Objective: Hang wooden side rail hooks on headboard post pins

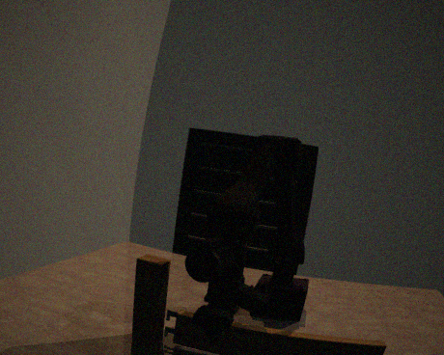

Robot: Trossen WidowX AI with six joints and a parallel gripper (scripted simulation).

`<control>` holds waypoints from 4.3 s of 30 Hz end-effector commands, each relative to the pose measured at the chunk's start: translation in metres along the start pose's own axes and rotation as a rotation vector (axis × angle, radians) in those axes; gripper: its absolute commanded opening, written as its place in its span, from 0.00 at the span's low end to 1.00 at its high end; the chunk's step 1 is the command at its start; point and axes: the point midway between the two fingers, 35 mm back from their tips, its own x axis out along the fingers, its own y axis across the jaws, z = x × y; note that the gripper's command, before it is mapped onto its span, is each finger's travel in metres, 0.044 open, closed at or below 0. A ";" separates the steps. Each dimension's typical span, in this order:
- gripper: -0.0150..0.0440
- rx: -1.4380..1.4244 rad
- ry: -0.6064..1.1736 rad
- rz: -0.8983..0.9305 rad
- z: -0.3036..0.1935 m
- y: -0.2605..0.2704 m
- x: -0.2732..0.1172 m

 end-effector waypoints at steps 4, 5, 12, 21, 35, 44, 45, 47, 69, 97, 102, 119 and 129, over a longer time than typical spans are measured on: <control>0.25 0.000 0.002 -0.019 -0.002 -0.007 -0.005; 0.25 0.000 0.002 -0.019 -0.002 -0.007 -0.006; 0.25 0.000 0.002 -0.019 -0.003 -0.008 -0.006; 0.25 0.000 0.002 -0.019 -0.004 -0.009 -0.007; 0.25 0.000 0.002 -0.019 -0.006 -0.008 -0.009; 0.25 0.000 0.002 -0.019 -0.007 -0.008 -0.010; 0.25 0.000 0.002 -0.019 -0.007 -0.008 -0.010; 0.25 0.000 0.002 -0.019 -0.007 -0.008 -0.010; 0.25 0.000 0.003 -0.019 -0.009 -0.008 -0.012; 0.25 0.000 0.003 -0.019 -0.012 -0.008 -0.015; 0.25 0.000 0.003 -0.019 -0.013 -0.009 -0.016; 0.25 0.000 0.003 -0.019 -0.014 -0.009 -0.017; 0.25 0.000 0.003 -0.019 -0.015 -0.008 -0.019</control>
